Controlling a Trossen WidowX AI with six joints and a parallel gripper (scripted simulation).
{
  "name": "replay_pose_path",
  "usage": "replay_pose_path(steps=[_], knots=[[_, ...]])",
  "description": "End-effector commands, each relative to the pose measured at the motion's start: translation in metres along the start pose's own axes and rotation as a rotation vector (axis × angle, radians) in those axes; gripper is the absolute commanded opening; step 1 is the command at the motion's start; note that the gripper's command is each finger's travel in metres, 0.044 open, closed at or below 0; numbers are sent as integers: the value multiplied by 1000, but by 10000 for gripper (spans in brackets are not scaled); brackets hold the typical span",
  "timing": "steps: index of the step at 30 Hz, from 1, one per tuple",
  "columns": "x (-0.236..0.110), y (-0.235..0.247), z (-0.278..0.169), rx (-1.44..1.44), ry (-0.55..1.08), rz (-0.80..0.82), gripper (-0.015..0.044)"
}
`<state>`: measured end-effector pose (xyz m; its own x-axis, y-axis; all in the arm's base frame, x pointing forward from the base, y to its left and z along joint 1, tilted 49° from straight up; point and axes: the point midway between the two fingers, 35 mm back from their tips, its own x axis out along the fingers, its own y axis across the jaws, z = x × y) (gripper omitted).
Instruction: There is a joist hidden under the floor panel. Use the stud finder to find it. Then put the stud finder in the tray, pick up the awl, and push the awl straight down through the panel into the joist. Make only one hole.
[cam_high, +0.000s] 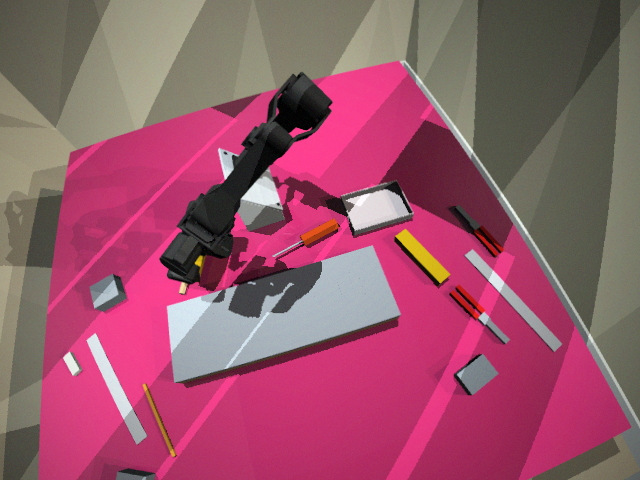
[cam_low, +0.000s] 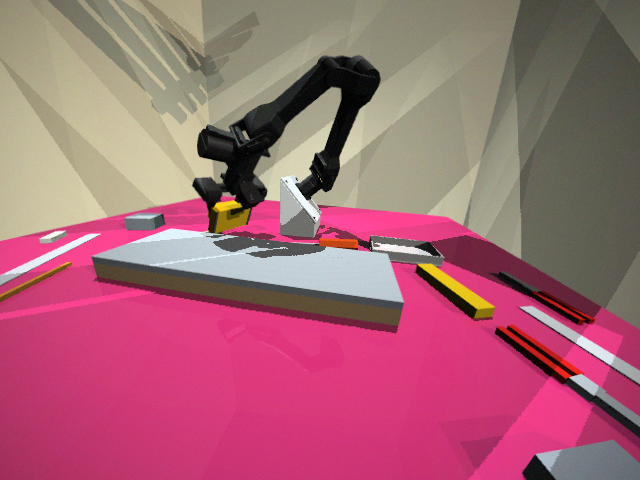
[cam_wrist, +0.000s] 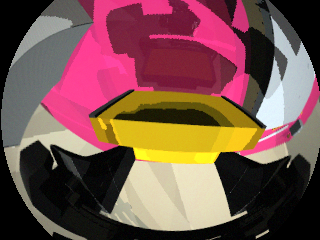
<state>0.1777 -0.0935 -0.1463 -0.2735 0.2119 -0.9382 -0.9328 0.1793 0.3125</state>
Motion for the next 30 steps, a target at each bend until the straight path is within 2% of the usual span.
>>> replay_pose_path(steps=[1,30], knots=[[-2,-2,-2,7,41,-8,0],[-1,-1,3,9,225,-6,0]])
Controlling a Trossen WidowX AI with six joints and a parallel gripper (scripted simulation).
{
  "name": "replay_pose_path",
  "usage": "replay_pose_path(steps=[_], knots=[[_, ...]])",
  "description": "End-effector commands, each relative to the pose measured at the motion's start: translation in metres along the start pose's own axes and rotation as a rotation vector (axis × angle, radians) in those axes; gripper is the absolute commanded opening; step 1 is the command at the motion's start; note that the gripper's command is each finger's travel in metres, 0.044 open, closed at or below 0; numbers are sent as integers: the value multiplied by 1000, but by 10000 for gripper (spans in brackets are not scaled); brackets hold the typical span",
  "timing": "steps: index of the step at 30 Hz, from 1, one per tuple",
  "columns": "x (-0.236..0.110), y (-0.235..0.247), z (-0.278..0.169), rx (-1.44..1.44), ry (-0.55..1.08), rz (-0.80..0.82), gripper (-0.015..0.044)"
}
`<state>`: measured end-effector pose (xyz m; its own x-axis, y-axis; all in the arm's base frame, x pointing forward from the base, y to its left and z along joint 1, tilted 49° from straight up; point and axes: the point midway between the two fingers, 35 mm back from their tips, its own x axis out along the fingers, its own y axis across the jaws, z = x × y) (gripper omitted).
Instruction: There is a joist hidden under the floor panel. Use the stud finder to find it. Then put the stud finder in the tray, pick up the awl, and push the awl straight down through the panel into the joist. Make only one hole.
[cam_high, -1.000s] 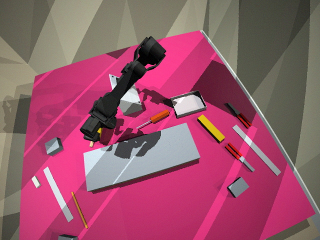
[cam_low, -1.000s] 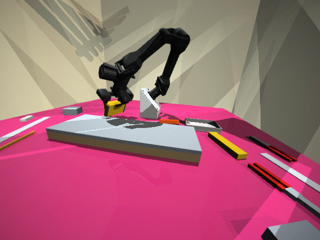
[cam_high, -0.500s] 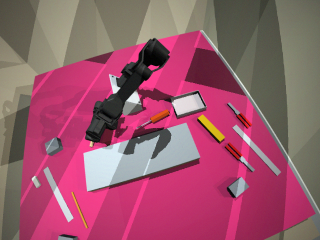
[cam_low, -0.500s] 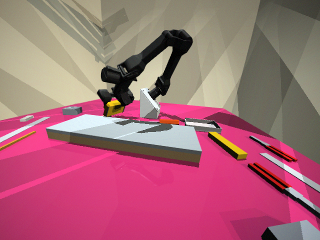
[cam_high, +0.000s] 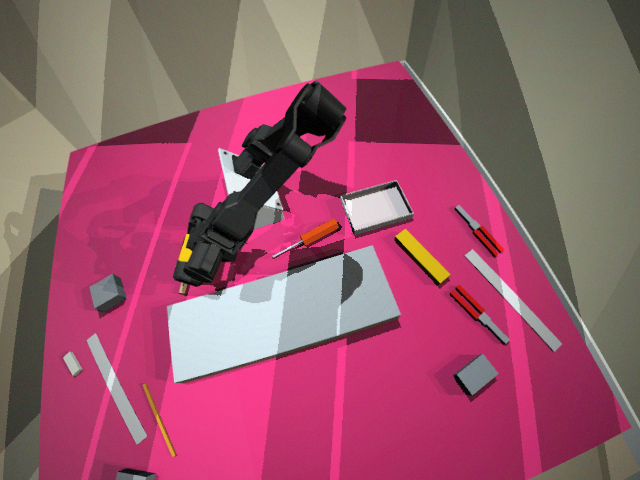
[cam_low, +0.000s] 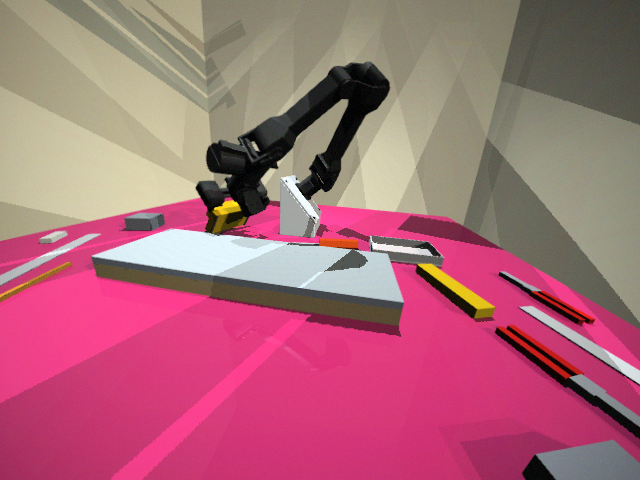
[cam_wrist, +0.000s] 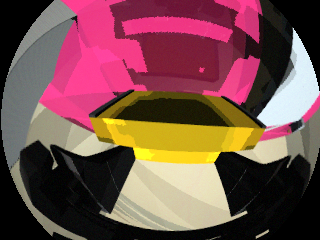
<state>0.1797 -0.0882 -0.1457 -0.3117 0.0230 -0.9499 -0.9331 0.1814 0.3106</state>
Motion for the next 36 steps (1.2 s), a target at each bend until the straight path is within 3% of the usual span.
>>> replay_pose_path(steps=[1,36], knots=[[0,-1,-2,8,39,-3,0],[0,0,4,10,258,-4,0]])
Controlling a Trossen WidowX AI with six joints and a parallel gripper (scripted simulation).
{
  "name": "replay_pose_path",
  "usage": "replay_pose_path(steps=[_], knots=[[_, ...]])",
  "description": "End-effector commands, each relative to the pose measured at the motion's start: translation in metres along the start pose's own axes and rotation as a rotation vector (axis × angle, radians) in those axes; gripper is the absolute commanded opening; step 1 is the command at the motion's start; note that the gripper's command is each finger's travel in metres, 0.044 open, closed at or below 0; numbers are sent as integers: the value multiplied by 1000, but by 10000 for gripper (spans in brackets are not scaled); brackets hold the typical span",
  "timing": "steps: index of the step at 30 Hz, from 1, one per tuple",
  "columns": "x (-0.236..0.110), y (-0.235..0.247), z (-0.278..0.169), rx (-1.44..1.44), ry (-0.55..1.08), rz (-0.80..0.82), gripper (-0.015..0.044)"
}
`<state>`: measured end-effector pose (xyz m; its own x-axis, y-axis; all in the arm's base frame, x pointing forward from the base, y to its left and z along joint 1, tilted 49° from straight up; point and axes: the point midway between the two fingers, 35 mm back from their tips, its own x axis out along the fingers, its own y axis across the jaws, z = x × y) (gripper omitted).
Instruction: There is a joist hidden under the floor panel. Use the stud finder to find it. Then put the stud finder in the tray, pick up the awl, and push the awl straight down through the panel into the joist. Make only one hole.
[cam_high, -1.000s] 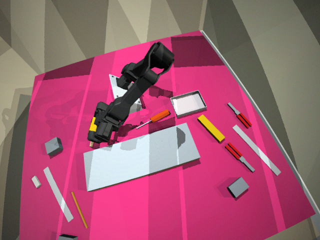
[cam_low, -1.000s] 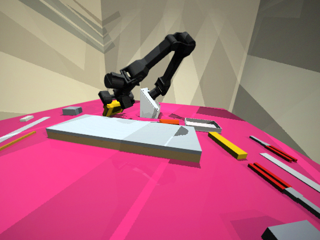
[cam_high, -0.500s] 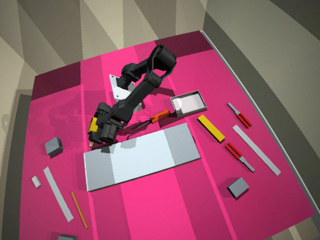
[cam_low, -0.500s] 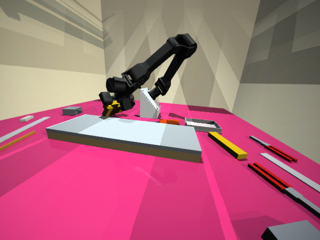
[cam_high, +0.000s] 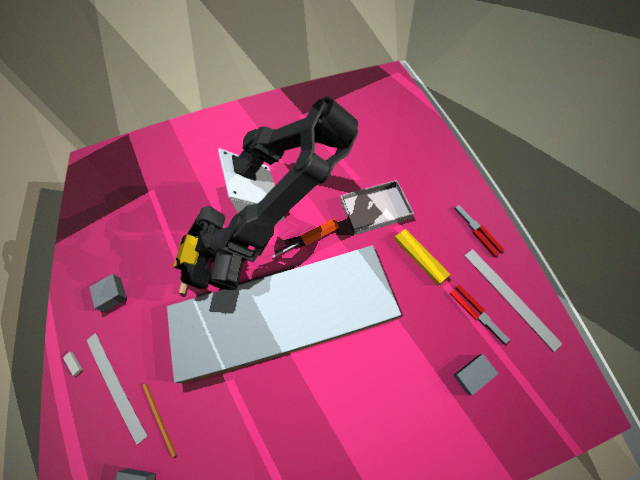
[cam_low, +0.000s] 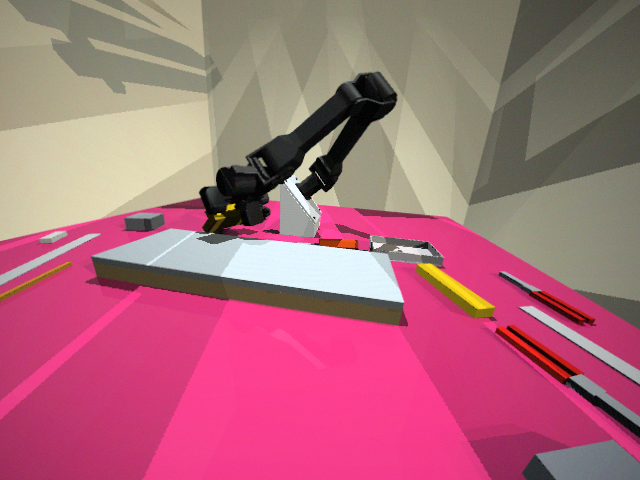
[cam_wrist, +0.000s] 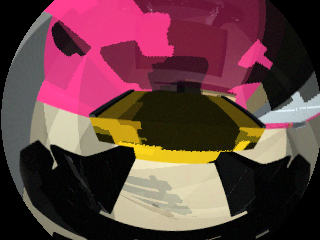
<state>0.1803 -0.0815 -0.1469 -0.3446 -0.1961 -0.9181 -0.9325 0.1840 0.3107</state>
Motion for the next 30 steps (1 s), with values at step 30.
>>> replay_pose_path(steps=[30], knots=[[-13,-2,5,6,66,-20,0]])
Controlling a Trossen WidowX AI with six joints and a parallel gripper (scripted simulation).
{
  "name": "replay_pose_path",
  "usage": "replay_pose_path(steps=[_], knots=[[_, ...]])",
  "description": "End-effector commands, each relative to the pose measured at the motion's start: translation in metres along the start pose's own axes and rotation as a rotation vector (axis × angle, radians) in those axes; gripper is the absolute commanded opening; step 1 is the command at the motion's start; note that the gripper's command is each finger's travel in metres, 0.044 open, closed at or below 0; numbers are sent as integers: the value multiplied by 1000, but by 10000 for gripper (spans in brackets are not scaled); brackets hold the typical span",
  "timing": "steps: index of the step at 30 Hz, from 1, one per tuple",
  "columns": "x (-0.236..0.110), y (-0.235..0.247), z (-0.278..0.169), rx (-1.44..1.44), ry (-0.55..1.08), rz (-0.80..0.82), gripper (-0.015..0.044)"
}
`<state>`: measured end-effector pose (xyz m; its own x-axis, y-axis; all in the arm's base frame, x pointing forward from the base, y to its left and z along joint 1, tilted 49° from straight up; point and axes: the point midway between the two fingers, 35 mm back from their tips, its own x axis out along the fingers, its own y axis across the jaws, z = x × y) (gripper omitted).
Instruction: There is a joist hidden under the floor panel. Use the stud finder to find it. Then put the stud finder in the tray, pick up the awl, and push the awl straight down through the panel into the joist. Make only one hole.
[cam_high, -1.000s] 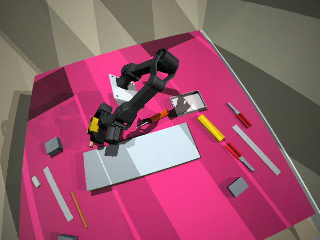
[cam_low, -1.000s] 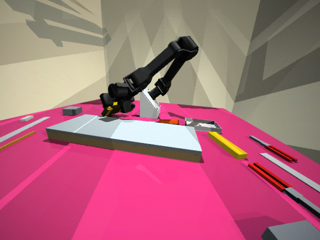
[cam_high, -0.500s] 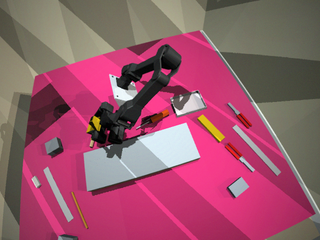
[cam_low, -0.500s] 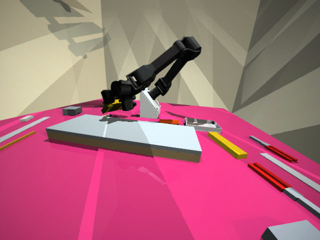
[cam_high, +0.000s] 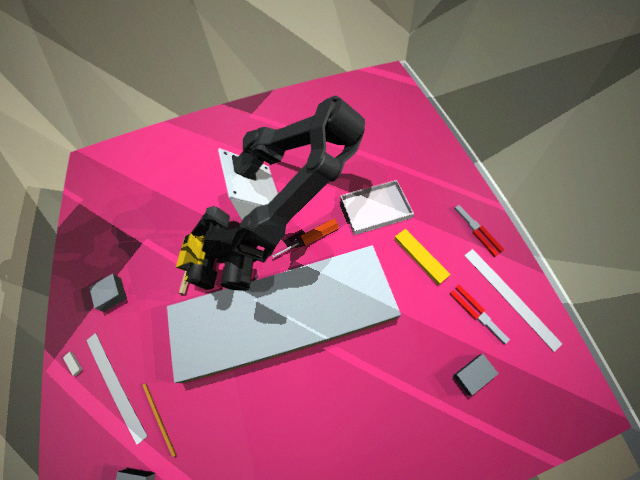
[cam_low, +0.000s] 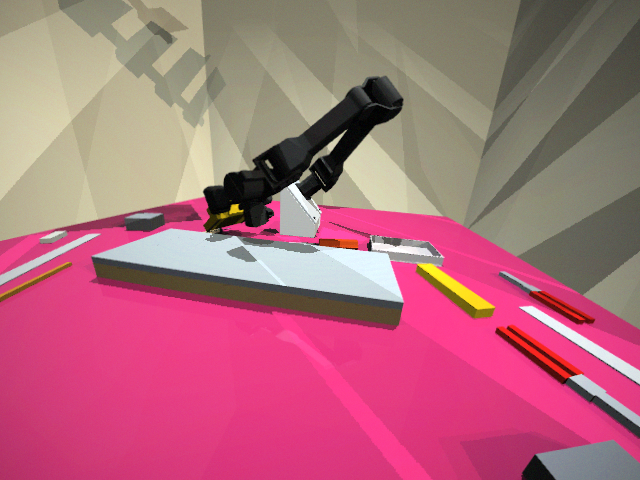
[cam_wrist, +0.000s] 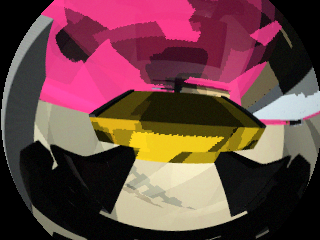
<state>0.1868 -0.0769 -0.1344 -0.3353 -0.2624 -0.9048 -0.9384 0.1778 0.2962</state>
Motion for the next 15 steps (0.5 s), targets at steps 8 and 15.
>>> replay_pose_path(steps=[8,15], knots=[[7,0,16,8,-8,-2,0],[8,0,20,8,-10,-2,105]])
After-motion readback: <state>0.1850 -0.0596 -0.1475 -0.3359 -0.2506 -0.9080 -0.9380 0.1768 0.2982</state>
